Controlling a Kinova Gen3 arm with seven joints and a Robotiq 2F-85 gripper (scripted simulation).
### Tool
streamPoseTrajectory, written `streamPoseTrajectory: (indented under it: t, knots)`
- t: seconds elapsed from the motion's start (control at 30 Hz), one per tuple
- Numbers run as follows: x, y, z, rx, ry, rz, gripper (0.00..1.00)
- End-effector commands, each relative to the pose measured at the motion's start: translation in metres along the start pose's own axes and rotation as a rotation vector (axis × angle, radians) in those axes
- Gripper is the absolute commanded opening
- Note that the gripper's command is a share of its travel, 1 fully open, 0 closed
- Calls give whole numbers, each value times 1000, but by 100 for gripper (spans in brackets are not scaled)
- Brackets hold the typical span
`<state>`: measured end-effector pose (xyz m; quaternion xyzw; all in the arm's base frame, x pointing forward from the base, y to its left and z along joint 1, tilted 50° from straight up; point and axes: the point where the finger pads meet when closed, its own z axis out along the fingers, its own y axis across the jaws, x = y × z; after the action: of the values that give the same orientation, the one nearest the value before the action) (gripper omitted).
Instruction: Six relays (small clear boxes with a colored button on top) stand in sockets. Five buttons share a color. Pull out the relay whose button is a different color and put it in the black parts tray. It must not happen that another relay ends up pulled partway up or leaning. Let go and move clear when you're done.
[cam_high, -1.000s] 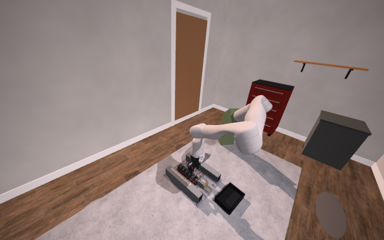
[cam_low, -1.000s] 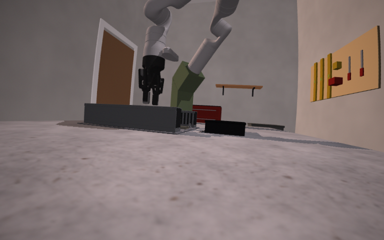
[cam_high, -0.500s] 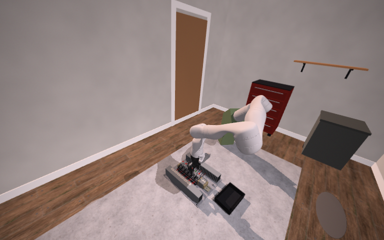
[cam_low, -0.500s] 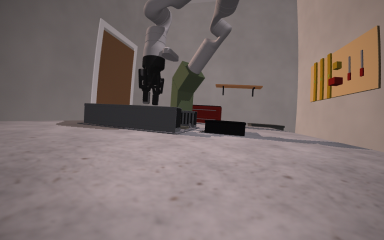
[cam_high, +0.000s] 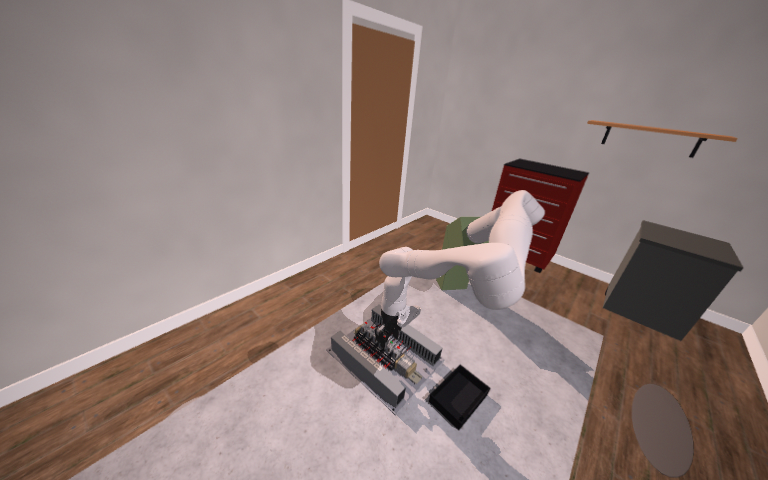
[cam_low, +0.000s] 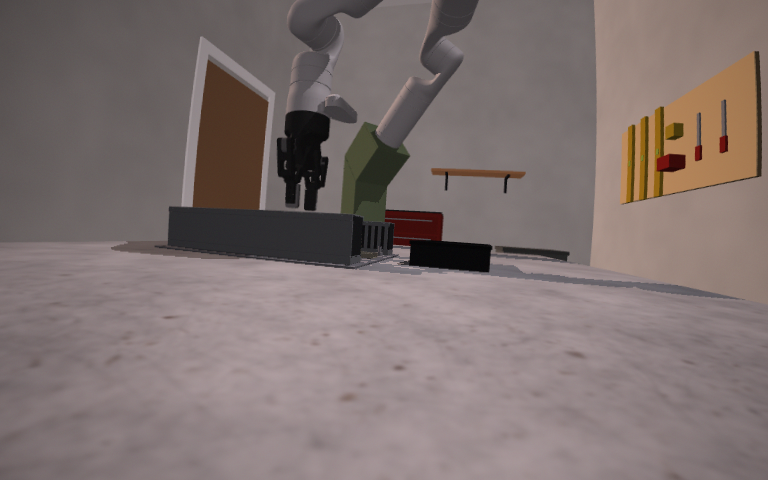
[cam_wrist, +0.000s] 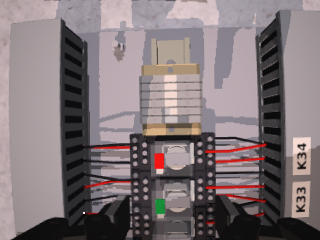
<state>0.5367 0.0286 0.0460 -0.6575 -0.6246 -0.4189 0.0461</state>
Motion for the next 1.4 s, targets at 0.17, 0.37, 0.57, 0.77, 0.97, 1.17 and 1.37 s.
streamPoseTrajectory:
  t: [0.17, 0.37, 0.57, 0.77, 0.97, 1.17, 1.37]
  knots:
    - [-1, 3, 4, -8, -4, -5, 61]
    - [-1, 3, 9, -8, -4, -5, 61]
    - [-1, 3, 14, -8, -4, -5, 61]
    - [-1, 3, 22, -8, -4, -5, 61]
    - [-1, 3, 26, -8, -4, -5, 61]
    - [-1, 3, 31, -8, -4, -5, 61]
    - [-1, 3, 33, -8, -4, -5, 61]
